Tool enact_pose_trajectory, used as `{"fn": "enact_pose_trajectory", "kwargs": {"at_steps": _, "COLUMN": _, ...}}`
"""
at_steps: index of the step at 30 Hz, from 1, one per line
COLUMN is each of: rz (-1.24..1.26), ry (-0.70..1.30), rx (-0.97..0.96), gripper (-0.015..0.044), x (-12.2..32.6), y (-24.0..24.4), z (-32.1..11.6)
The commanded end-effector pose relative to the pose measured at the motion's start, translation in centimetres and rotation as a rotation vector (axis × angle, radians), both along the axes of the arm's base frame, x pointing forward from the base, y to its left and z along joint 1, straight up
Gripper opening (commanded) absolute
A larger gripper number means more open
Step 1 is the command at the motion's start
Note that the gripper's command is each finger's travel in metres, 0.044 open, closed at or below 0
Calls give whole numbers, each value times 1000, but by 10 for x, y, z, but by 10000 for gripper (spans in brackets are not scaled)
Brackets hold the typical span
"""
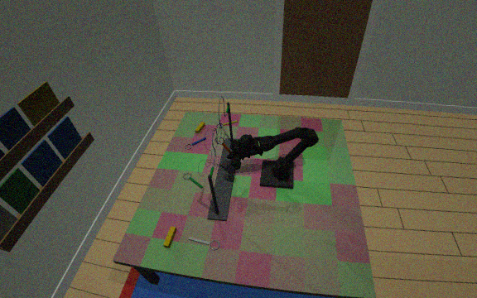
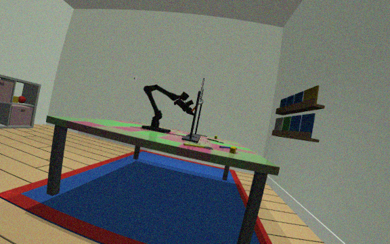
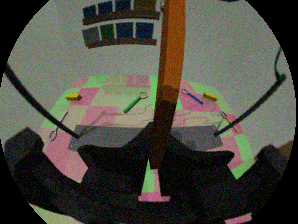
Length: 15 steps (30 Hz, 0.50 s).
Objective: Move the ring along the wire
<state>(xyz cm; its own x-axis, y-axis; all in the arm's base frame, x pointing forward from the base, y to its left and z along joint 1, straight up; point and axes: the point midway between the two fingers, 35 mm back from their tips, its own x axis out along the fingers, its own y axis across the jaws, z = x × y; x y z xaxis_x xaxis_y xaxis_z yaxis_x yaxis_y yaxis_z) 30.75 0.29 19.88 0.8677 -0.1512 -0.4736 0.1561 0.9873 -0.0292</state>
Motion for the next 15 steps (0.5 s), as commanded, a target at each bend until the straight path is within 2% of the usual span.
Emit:
{"fn": "enact_pose_trajectory", "kwargs": {"at_steps": 1, "rz": -4, "ry": 1, "rx": 22, "gripper": -150, "x": 1, "y": 7, "z": 0}}
{"fn": "enact_pose_trajectory", "kwargs": {"at_steps": 15, "rz": 0, "ry": -8, "rx": 189, "gripper": -150, "x": 2, "y": 40, "z": 3}}
